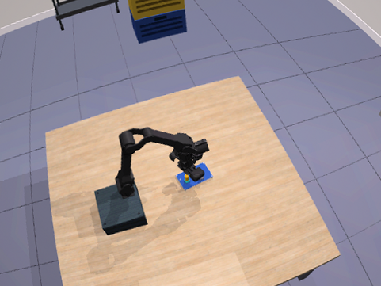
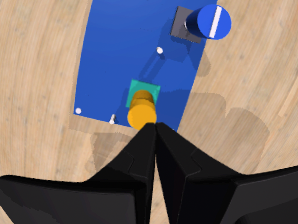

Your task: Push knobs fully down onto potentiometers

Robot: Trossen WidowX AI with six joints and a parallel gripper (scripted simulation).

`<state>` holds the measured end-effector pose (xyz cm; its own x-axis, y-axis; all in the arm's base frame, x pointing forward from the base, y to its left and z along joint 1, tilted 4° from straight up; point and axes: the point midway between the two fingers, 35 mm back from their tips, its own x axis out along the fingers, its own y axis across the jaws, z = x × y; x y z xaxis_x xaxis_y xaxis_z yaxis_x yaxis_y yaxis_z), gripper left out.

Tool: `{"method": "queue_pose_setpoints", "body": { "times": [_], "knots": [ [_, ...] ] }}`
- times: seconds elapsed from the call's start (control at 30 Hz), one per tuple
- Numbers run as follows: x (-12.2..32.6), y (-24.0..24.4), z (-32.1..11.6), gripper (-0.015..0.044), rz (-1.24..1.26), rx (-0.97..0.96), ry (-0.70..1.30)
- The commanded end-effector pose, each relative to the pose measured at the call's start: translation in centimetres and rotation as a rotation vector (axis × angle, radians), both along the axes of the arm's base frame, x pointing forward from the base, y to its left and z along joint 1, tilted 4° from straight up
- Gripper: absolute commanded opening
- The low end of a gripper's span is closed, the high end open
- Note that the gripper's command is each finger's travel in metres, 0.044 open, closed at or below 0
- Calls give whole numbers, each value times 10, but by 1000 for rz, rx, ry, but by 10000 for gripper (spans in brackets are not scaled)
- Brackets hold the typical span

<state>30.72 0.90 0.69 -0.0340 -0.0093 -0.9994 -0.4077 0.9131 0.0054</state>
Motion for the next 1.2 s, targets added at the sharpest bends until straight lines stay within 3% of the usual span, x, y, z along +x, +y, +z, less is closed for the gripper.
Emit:
{"method": "queue_pose_setpoints", "body": {
  "times": [0.0, 1.17],
  "knots": [
    [6, 0, 4, 0, 159, 7, -3],
    [37, 0, 22, 0, 1372, 35, 18]
  ]
}}
